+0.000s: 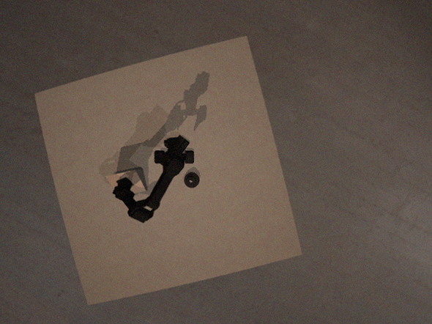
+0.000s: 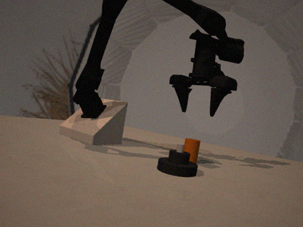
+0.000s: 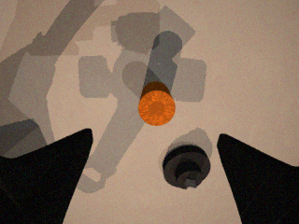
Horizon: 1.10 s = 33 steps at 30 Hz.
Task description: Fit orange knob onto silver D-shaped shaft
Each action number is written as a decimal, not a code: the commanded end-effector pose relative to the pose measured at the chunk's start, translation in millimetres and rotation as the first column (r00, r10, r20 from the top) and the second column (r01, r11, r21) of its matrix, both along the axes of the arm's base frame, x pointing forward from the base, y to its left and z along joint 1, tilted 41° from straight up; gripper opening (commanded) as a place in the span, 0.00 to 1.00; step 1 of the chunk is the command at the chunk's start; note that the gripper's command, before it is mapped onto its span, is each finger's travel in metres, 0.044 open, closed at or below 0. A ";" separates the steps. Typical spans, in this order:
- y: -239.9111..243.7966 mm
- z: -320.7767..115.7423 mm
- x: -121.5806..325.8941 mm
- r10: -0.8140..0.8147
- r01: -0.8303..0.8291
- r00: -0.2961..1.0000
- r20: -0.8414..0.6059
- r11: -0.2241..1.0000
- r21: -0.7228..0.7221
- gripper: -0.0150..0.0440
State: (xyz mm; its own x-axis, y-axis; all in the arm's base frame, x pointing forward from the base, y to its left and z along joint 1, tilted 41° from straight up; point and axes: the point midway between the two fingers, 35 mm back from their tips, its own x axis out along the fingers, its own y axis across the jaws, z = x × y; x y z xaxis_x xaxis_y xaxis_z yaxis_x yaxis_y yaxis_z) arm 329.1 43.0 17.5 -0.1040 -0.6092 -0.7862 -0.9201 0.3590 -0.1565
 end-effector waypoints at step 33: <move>-45.6 -50.2 -6.0 0.005 -0.005 1.000 -0.013 1.000 -0.029 1.00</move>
